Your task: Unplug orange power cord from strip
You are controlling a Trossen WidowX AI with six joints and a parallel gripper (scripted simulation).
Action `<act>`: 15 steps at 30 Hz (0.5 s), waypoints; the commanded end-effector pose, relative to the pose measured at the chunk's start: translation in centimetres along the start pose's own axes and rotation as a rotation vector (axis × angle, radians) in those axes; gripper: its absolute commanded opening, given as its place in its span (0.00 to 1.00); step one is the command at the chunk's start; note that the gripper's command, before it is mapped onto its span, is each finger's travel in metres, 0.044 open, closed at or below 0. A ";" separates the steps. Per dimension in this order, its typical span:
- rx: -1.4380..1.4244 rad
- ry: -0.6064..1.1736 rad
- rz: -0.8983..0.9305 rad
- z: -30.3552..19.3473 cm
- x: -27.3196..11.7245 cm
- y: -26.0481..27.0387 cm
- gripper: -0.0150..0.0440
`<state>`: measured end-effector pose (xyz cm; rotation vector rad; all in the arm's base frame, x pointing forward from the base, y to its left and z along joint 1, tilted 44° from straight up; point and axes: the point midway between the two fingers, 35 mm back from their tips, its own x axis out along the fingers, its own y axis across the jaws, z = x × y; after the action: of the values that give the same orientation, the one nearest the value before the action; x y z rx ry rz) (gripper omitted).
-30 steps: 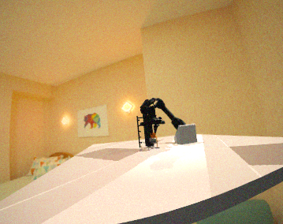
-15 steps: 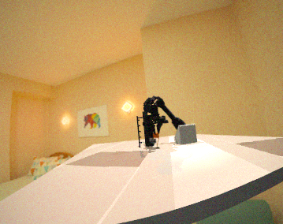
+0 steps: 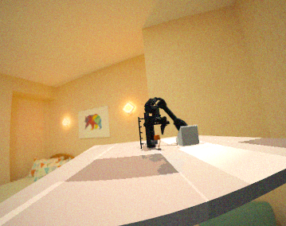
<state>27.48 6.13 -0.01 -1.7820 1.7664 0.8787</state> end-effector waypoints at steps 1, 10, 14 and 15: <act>-0.001 -0.003 -0.002 1.3 -0.3 -0.1 1.00; -0.001 -0.005 -0.002 5.9 -1.2 0.0 1.00; -0.001 -0.005 -0.002 5.9 -1.2 0.0 1.00; -0.001 -0.005 -0.002 5.9 -1.2 0.0 1.00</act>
<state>26.85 11.16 -3.08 -1.7893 1.7601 0.8834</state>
